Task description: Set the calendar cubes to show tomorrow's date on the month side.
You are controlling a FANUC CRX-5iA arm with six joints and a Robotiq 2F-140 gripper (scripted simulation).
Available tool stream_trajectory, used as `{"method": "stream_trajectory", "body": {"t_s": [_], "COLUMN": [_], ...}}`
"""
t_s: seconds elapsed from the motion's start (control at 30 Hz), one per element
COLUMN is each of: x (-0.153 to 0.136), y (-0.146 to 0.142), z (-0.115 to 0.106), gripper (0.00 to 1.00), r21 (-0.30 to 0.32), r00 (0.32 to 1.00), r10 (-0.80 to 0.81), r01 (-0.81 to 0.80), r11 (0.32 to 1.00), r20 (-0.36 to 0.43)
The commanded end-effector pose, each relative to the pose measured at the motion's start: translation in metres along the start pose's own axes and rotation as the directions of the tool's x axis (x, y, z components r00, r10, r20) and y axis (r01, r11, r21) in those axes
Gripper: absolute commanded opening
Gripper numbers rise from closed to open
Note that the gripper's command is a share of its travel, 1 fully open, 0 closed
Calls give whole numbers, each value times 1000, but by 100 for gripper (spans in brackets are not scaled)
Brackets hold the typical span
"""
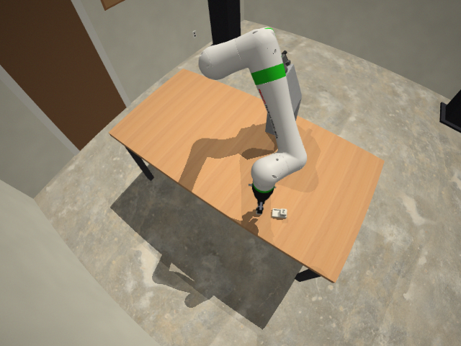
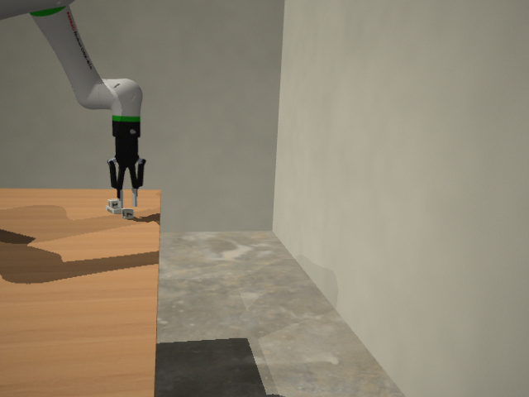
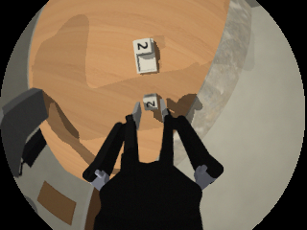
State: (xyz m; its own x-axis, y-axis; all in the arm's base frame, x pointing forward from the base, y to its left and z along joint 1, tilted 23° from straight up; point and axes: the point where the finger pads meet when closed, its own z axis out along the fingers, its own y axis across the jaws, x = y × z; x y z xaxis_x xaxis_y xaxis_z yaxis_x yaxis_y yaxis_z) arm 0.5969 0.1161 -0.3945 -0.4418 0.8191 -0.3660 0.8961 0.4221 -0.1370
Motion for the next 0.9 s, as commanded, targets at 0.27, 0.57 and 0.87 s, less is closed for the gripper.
{"method": "stream_trajectory", "body": {"t_s": [0.27, 0.57, 0.87], "x": [0, 0, 0], "y": [0, 0, 0], "z": [5, 17, 29], "gripper": [36, 36, 36], "r21": [0, 0, 0], "r00": [1000, 1000, 1000], "r10": [0, 0, 0], "r01": [0, 0, 0], "r11": [1000, 1000, 1000], "r20": [0, 0, 0]}}
